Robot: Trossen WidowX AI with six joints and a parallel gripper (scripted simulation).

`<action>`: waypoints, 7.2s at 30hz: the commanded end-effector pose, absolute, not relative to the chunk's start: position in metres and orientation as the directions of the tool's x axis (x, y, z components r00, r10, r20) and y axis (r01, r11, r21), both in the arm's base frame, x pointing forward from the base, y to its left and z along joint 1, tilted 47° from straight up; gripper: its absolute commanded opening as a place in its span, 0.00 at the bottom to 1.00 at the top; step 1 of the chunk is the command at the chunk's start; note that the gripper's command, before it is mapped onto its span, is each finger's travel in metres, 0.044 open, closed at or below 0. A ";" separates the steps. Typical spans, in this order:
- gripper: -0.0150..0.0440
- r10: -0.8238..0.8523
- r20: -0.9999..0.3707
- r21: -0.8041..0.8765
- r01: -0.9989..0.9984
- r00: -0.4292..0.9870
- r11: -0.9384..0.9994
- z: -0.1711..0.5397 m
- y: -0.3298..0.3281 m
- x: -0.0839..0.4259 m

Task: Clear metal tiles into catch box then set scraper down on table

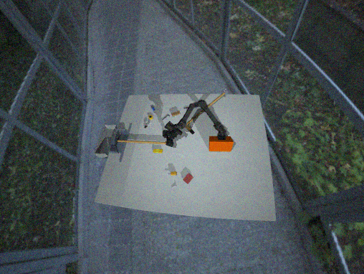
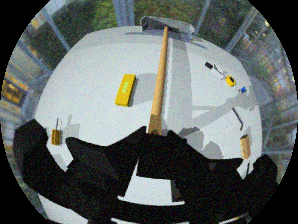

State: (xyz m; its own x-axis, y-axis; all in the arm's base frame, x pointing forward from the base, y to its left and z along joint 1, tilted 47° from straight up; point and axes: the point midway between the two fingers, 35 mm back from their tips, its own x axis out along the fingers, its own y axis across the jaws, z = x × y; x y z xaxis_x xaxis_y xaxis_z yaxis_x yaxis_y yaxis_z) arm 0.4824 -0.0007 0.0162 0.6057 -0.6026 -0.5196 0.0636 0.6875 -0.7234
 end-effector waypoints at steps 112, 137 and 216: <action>0.25 -0.595 -0.517 -0.724 0.057 0.615 0.688 0.010 0.000 0.349; 0.25 -0.596 -0.517 -0.724 0.058 0.614 0.687 0.010 -0.001 0.349; 1.00 -0.586 -0.547 -0.691 0.072 0.598 0.719 0.044 0.056 0.332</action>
State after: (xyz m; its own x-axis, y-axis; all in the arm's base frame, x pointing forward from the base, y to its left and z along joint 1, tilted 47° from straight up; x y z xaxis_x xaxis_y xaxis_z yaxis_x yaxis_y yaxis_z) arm 0.3314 0.0485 0.0357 0.5890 -0.5897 -0.5525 0.0596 0.7136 -0.6981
